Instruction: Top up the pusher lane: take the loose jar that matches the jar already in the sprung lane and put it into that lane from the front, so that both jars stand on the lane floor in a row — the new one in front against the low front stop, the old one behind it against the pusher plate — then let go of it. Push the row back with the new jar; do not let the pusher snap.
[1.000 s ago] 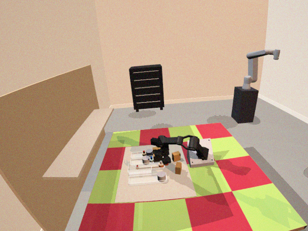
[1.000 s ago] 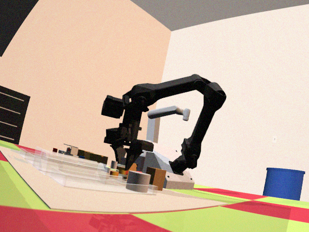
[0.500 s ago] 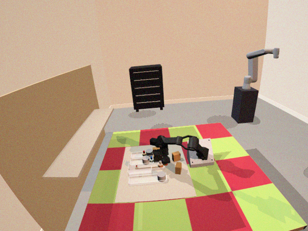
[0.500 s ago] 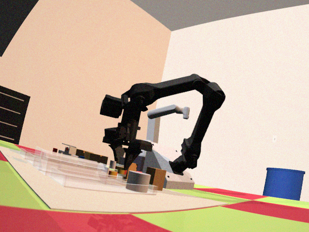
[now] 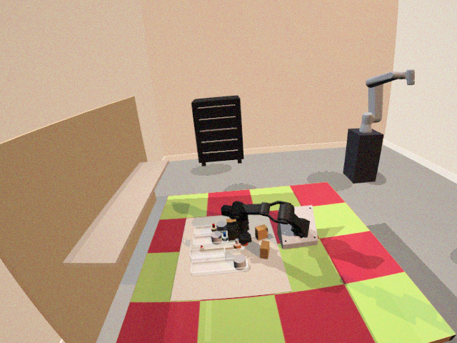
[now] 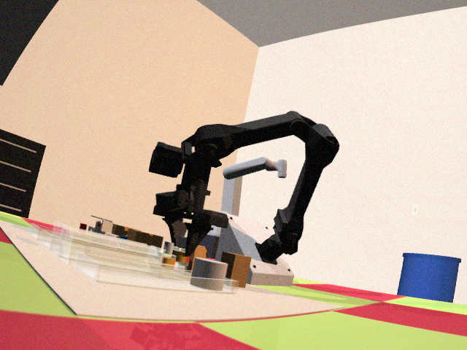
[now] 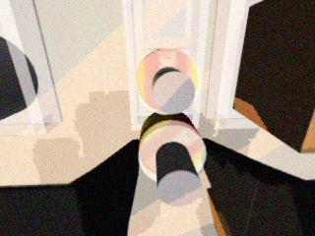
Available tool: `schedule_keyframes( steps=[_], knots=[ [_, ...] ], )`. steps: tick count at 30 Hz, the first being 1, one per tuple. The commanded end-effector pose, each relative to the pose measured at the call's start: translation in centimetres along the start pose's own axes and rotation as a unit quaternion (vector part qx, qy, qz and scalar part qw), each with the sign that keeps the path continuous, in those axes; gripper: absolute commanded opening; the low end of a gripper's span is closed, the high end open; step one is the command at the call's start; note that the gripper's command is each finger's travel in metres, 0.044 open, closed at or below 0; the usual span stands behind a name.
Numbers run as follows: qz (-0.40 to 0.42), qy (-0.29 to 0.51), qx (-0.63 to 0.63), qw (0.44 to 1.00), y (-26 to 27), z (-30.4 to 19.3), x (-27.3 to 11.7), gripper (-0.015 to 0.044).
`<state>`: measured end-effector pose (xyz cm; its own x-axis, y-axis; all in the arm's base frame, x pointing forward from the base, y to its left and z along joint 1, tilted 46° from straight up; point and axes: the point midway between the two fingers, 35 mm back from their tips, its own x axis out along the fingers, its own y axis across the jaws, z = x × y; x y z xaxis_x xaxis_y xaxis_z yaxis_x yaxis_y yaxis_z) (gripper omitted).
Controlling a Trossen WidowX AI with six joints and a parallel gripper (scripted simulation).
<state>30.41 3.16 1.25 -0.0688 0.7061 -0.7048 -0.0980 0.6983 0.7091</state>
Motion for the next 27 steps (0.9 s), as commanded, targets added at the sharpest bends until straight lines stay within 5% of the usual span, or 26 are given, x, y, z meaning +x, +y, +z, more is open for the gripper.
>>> schedule_keyframes(
  steps=[1,27],
  knots=[
    [0.000,-0.011,-0.007,1.000,0.11,0.94,-0.34,0.0000],
    [0.000,-0.012,-0.008,1.000,0.22,1.90,-0.55,0.0000]
  ],
)
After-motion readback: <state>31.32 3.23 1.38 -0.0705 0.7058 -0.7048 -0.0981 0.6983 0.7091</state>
